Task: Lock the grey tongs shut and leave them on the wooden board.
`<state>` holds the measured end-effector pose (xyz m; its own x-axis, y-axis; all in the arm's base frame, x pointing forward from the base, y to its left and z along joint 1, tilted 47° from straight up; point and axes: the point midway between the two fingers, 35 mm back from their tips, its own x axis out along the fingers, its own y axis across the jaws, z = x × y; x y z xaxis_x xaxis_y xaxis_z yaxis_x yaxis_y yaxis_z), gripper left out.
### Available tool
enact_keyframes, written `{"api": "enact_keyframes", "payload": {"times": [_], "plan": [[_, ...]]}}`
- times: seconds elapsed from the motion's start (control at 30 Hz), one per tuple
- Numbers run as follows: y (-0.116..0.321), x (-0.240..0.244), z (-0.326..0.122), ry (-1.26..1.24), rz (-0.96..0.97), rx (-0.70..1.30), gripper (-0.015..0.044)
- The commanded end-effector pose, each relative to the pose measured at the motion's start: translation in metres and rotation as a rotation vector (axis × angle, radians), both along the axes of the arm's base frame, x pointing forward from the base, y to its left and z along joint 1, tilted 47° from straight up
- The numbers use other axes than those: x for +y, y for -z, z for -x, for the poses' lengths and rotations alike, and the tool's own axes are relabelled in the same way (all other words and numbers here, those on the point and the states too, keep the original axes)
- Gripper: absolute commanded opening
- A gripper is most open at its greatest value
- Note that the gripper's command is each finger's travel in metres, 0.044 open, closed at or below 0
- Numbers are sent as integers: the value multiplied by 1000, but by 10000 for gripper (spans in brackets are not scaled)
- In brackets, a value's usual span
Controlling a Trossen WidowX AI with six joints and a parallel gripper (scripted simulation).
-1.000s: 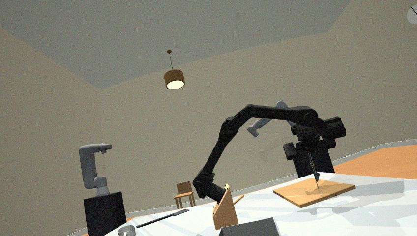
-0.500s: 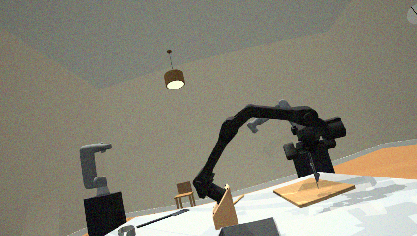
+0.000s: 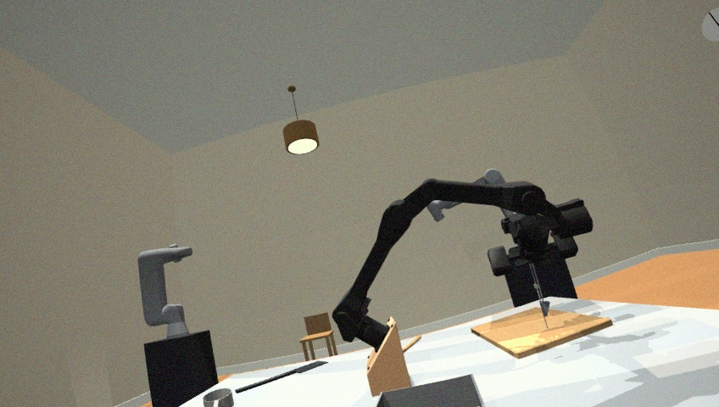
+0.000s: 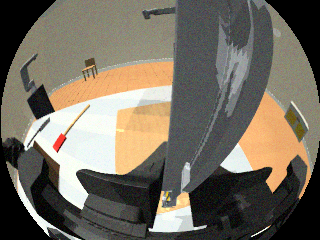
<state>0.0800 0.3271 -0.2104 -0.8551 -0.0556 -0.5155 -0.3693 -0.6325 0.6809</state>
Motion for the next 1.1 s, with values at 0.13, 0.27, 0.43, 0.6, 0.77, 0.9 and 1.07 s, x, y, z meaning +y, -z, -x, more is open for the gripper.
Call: {"api": "enact_keyframes", "payload": {"times": [0.13,0.27,0.43,0.6,0.77,0.9,1.07], "plan": [[0,-1,12,-136,56,-106,-150],[4,-3,19,-217,90,-170,-150],[13,-9,24,-351,154,-284,-150],[20,-13,28,-487,211,-416,-150],[25,-14,29,-616,255,-557,-150],[26,-12,29,-715,280,-678,-150],[27,-10,29,-774,291,-755,-150]]}}
